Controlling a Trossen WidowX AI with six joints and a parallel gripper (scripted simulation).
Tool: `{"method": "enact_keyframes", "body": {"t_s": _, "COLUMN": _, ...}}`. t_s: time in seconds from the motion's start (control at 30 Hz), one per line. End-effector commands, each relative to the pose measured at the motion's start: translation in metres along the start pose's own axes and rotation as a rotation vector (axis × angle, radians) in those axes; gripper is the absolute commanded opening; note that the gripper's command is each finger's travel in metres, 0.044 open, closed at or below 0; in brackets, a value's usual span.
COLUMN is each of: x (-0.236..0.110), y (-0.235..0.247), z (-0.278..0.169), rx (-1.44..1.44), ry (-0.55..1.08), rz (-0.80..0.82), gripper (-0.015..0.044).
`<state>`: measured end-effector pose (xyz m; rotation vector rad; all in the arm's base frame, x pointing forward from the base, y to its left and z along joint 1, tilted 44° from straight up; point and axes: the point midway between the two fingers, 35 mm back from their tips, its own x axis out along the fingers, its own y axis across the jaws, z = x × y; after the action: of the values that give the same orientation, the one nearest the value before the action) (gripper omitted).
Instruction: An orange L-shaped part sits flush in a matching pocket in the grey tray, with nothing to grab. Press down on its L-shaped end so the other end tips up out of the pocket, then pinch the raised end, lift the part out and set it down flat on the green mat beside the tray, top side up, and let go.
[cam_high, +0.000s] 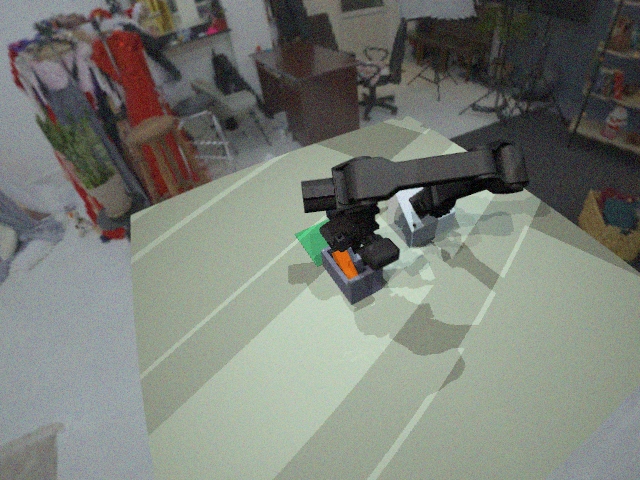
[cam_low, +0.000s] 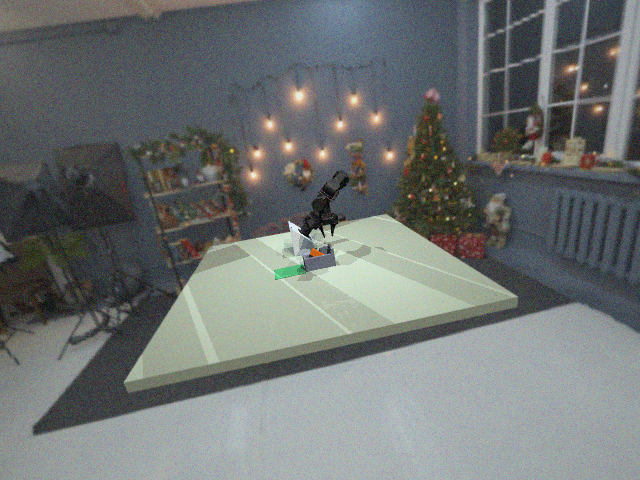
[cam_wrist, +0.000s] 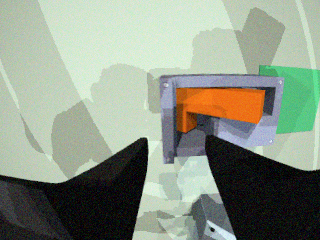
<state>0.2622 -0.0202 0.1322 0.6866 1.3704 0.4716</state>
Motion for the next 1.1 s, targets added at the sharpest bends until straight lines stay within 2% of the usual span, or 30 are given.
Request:
{"method": "enact_keyframes", "body": {"t_s": 0.0, "x": 0.000, "y": 0.000, "z": 0.000, "rx": 0.003, "ry": -0.001, "rz": 0.000, "gripper": 0.0180}}
{"method": "enact_keyframes", "body": {"t_s": 0.4, "x": 0.000, "y": 0.000, "z": 0.000, "rx": 0.003, "ry": -0.001, "rz": 0.000, "gripper": 0.0180}}
{"method": "enact_keyframes", "body": {"t_s": 0.47, "x": 0.000, "y": -0.003, "z": 0.001, "rx": 0.058, "ry": -0.001, "rz": -0.001, "gripper": 0.0233}}
{"method": "enact_keyframes", "body": {"t_s": 0.53, "x": -0.001, "y": -0.008, "z": 0.002, "rx": 0.179, "ry": 0.000, "rz": -0.002, "gripper": 0.0280}}
{"method": "enact_keyframes", "body": {"t_s": 0.93, "x": -0.003, "y": -0.072, "z": 0.008, "rx": 1.492, "ry": 0.011, "rz": -0.014, "gripper": 0.0280}}
{"method": "enact_keyframes", "body": {"t_s": 1.07, "x": -0.003, "y": -0.075, "z": 0.008, "rx": 1.568, "ry": 0.012, "rz": -0.015, "gripper": 0.0280}}
